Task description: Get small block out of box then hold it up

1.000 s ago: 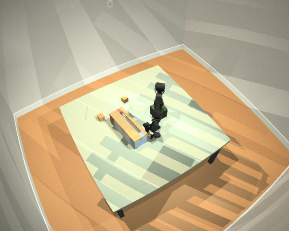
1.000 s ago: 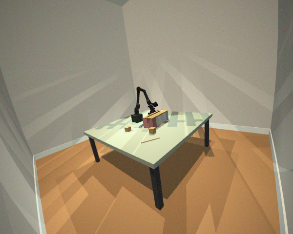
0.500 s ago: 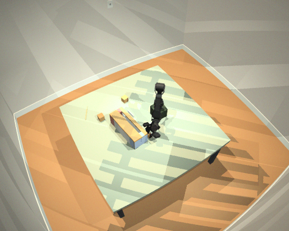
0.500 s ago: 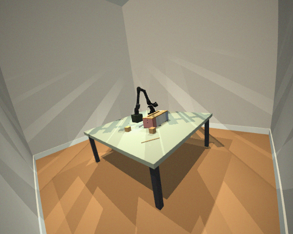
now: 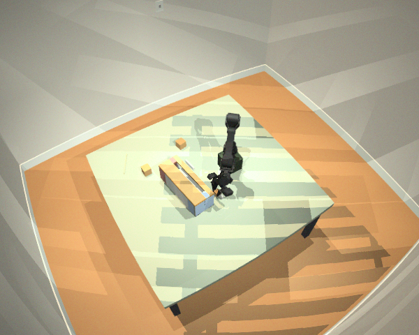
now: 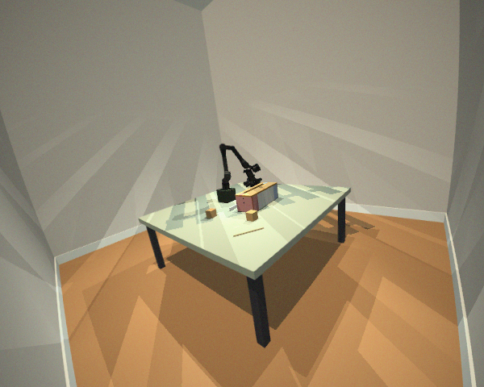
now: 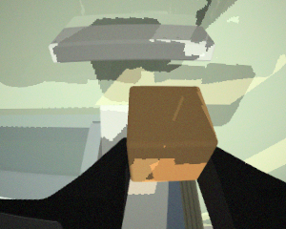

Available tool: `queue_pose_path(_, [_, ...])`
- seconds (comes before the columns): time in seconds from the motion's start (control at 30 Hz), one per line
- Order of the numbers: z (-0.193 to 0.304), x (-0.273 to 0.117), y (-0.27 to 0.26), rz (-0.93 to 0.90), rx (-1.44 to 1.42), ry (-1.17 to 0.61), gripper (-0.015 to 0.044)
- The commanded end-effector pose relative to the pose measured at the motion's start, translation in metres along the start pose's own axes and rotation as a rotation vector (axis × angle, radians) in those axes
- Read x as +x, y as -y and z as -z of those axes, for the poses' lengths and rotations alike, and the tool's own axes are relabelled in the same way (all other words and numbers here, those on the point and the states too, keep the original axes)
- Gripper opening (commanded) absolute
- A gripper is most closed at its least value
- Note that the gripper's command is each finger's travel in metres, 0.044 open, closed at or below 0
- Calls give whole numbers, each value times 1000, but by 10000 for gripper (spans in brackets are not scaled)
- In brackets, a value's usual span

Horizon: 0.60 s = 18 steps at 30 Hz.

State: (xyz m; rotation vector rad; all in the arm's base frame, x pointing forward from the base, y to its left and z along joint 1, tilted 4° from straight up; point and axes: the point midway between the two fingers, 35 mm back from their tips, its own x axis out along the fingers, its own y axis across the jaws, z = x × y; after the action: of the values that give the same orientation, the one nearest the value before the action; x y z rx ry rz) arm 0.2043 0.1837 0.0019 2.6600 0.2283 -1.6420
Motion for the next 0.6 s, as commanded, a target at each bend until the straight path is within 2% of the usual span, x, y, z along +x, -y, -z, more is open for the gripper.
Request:
queue_pose_path(0.0, [7, -15, 2, 10, -12, -7, 0])
queue_pose_path(0.17, [9, -17, 1, 14, -21, -7, 0])
queue_pose_path(0.57, [36, -57, -16, 92, -193, -27, 0])
